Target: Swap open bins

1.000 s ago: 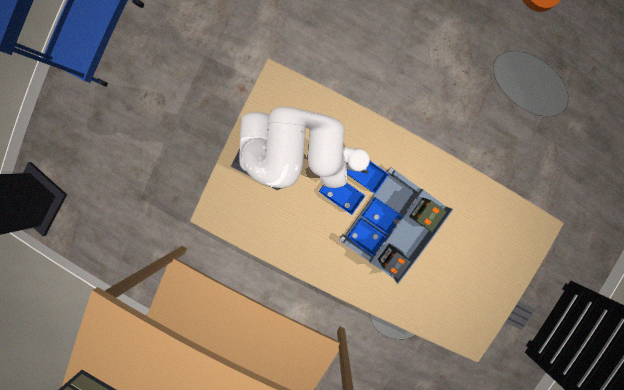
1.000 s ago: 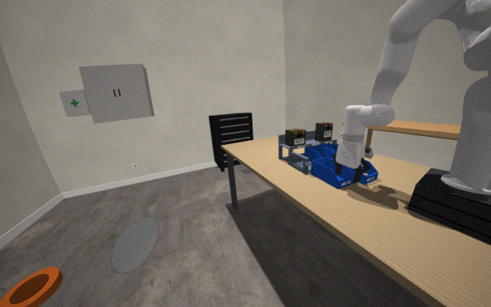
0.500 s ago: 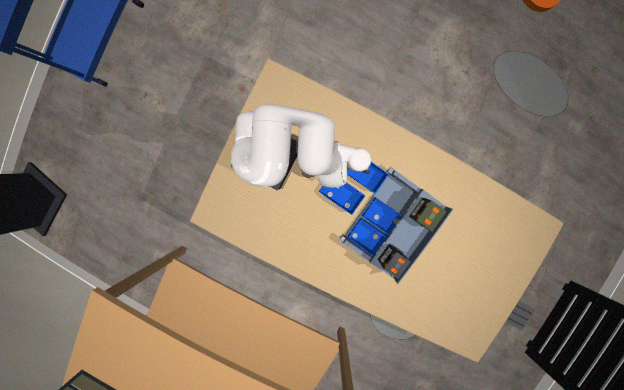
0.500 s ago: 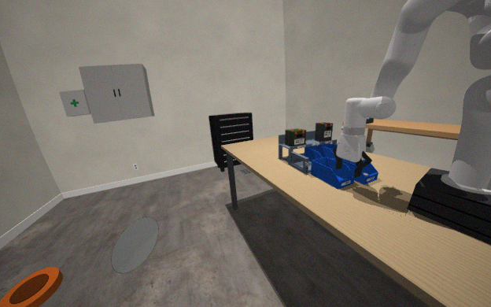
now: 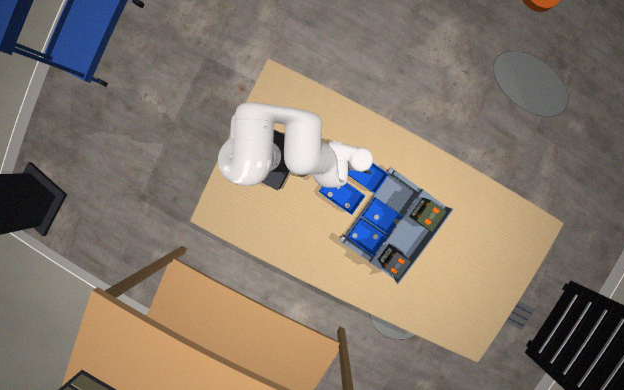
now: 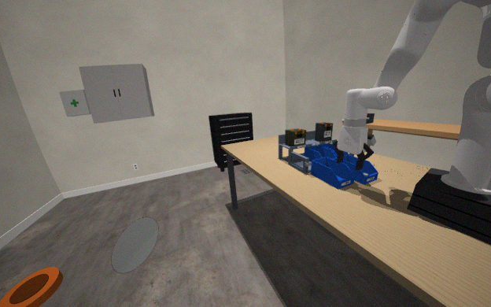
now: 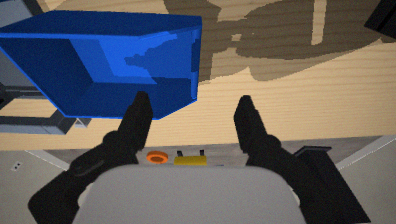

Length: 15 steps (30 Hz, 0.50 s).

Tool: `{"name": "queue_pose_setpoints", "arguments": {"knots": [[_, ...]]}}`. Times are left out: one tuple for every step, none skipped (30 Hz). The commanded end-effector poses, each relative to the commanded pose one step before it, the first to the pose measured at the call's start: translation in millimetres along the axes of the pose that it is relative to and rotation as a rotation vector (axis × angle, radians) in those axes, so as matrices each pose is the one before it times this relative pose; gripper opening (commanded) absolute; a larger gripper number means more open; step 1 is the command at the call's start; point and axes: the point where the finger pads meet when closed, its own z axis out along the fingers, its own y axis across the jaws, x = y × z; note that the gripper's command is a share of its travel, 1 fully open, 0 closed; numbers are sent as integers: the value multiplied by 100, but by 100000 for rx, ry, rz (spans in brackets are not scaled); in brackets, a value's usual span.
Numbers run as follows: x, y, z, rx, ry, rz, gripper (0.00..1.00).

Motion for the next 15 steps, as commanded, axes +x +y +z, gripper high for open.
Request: {"name": "queue_pose_setpoints", "arguments": {"knots": [[-48, -87, -620, 212, -143, 1, 95], [0, -1, -156, 0, 0, 0, 95], [0, 0, -143, 0, 0, 0, 95], [0, 0, -129, 0, 0, 0, 95], [0, 1, -116, 0, -1, 0, 95], [0, -1, -103, 0, 1, 0, 95], [0, 0, -89, 0, 0, 0, 95], [0, 0, -76, 0, 0, 0, 95], [0, 0, -63, 0, 0, 0, 95], [0, 0, -51, 0, 0, 0, 95], [0, 0, -40, 0, 0, 0, 95], [0, 0, -30, 0, 0, 0, 95], [0, 0, -21, 0, 0, 0, 95], [0, 0, -13, 0, 0, 0, 95], [0, 0, -7, 0, 0, 0, 95]]}}
